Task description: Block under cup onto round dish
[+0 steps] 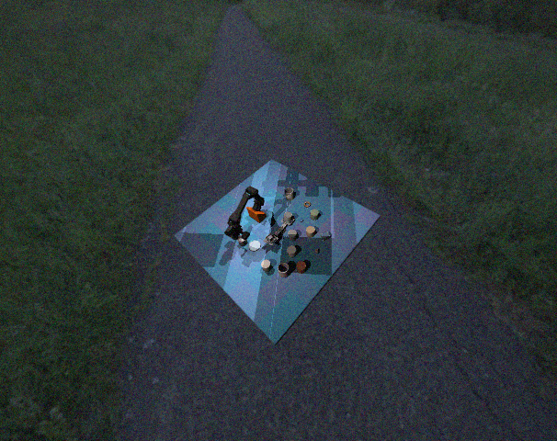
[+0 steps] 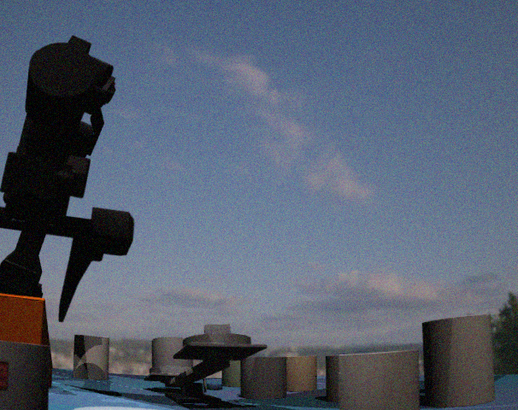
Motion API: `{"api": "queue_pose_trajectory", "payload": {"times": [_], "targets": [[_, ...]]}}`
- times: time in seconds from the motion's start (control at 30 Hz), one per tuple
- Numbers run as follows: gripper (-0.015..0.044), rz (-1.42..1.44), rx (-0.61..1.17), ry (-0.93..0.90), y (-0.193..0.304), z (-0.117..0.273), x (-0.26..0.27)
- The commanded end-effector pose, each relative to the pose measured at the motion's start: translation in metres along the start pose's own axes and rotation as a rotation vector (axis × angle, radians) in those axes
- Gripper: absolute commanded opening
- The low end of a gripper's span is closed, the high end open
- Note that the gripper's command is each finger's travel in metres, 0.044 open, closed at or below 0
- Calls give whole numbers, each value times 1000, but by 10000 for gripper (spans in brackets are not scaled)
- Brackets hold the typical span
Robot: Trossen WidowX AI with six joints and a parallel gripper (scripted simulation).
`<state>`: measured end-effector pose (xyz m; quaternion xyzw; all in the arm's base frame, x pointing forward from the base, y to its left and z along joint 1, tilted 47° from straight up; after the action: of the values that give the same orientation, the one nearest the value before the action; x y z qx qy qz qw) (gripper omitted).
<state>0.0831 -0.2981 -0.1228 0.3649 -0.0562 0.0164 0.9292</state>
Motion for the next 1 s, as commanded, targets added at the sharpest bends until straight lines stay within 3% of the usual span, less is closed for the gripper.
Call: {"api": "queue_pose_trajectory", "payload": {"times": [0.0,0.97], "targets": [[260,62,-51,3,1,14,16],[260,1039,-34,11,23,34,89]]}}
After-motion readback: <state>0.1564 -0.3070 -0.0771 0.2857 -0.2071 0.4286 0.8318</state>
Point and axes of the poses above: the point midway between the two fingers, 35 mm back from their tips, its own z axis back along the fingers, its own x axis across the jaws, y = z × x, the point moved 7 cm from there along z, back along the fingers, and after that the axes turned 1 degree about z, right-handed, at the moved point
